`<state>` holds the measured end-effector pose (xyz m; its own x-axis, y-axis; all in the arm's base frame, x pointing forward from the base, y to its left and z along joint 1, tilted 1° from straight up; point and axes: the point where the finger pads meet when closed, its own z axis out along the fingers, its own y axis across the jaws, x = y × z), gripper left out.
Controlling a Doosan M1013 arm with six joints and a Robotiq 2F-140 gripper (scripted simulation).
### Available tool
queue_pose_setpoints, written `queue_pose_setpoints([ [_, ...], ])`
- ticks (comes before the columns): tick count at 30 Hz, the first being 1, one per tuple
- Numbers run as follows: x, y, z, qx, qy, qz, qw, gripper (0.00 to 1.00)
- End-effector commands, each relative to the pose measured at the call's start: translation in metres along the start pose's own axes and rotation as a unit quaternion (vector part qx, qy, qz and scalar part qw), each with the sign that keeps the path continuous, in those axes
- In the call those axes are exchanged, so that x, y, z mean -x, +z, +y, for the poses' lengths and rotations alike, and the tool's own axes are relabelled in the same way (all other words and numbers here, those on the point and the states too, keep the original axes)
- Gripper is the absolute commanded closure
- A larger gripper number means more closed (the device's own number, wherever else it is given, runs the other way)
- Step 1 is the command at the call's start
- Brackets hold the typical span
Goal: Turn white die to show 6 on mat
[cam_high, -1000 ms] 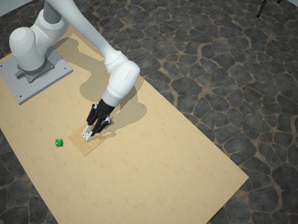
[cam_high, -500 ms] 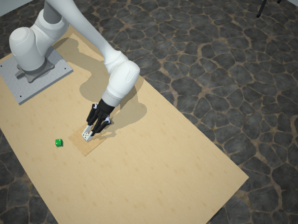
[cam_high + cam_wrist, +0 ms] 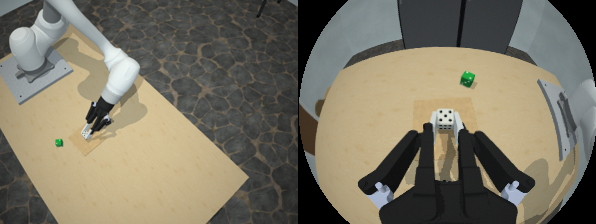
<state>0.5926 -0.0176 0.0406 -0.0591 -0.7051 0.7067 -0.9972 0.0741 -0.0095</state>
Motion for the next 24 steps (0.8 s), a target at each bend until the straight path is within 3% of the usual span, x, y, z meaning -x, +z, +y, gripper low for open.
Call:
queue_pose_setpoints([
  [1,-0.007,-0.007,0.000,0.000,0.000,0.000,1.000,0.84],
  [13,-0.033,-0.033,0.000,0.000,0.000,0.000,1.000,0.84],
  [24,-0.036,-0.036,0.000,0.000,0.000,0.000,1.000,0.84],
])
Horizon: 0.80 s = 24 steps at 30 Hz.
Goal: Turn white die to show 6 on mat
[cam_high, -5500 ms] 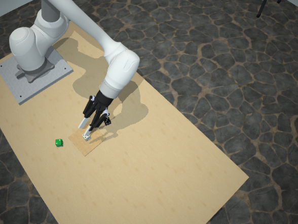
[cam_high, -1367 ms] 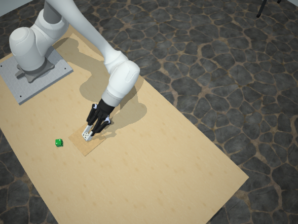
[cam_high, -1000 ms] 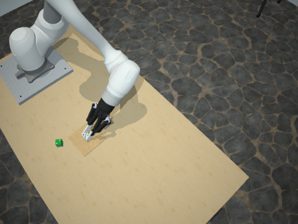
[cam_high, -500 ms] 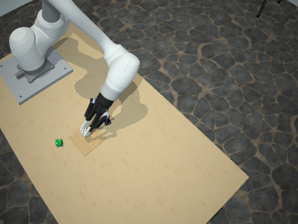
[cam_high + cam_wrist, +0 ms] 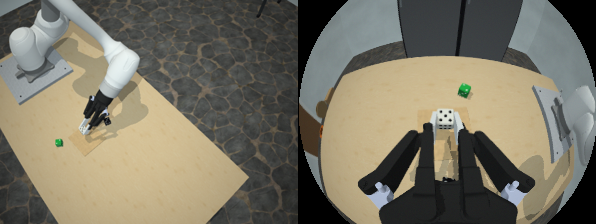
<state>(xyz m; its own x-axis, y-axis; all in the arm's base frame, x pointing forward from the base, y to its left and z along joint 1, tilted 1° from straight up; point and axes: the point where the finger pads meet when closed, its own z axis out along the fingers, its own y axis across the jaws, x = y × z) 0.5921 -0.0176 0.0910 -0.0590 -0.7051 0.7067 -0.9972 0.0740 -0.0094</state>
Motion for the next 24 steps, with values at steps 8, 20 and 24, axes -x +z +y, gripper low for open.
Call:
queue_pose_setpoints([
  [8,-0.0004,0.0018,0.0015,0.004,-0.002,-0.029,1.000,0.84],
  [20,-0.0072,0.0009,0.0000,0.000,0.000,-0.131,0.991,0.84],
  [24,-0.0070,0.0021,0.0014,0.003,-0.001,-0.147,0.989,0.84],
])
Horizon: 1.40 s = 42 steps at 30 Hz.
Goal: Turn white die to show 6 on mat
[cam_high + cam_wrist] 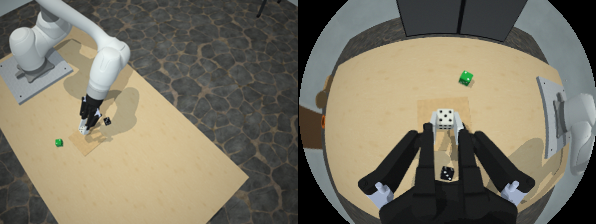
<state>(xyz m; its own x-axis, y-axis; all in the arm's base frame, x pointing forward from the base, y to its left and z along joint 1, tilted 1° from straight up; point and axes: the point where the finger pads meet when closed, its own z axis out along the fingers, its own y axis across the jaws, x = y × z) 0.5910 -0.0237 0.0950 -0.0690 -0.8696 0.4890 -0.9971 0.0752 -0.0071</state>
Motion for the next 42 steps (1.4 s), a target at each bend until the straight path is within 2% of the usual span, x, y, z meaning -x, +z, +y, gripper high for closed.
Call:
queue_pose_setpoints([
  [1,0.000,0.001,0.002,0.004,-0.001,-0.023,1.000,0.84],
  [5,-0.001,0.002,0.002,0.005,-0.002,-0.088,0.996,0.84],
  [7,-0.001,0.002,0.002,0.005,-0.002,-0.088,0.996,0.84],
  [10,-0.003,0.000,0.000,-0.001,0.000,-0.122,0.993,0.84],
  [16,-0.007,0.001,0.000,0.001,-0.001,-0.132,0.991,0.84],
  [22,-0.008,0.003,0.002,0.005,-0.002,-0.216,0.976,0.84],
  [24,-0.008,0.003,0.002,0.005,-0.002,-0.216,0.976,0.84],
  [27,-0.010,0.002,0.000,0.000,0.000,-0.250,0.968,0.84],
  [33,-0.014,0.004,0.000,0.001,-0.001,-0.260,0.966,0.84],
  [39,-0.014,0.006,0.002,0.005,-0.002,-0.341,0.940,0.84],
  [41,-0.014,0.006,0.002,0.005,-0.002,-0.341,0.940,0.84],
  [42,-0.015,0.006,0.002,0.004,-0.001,-0.354,0.935,0.84],
])
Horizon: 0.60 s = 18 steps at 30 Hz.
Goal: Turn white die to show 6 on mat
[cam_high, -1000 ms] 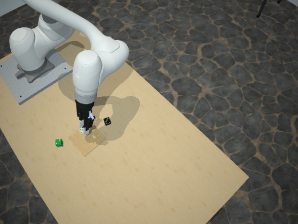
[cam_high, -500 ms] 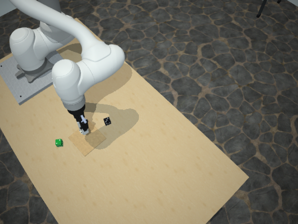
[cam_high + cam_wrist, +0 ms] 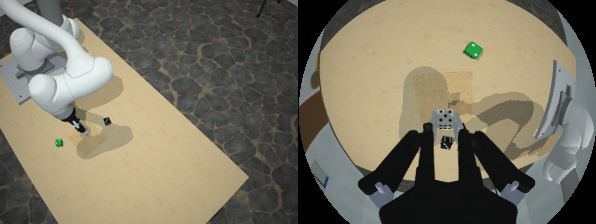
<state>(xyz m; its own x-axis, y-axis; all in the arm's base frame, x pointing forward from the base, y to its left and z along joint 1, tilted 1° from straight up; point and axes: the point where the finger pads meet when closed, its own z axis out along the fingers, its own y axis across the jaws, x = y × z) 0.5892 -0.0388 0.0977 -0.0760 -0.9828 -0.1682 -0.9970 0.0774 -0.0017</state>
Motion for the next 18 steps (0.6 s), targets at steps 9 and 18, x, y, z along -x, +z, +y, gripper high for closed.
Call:
queue_pose_setpoints([
  [9,-0.0056,0.0000,0.0000,0.000,-0.002,-0.063,0.998,0.84],
  [18,-0.0081,0.0003,-0.0003,-0.001,-0.003,-0.165,0.986,0.84],
])
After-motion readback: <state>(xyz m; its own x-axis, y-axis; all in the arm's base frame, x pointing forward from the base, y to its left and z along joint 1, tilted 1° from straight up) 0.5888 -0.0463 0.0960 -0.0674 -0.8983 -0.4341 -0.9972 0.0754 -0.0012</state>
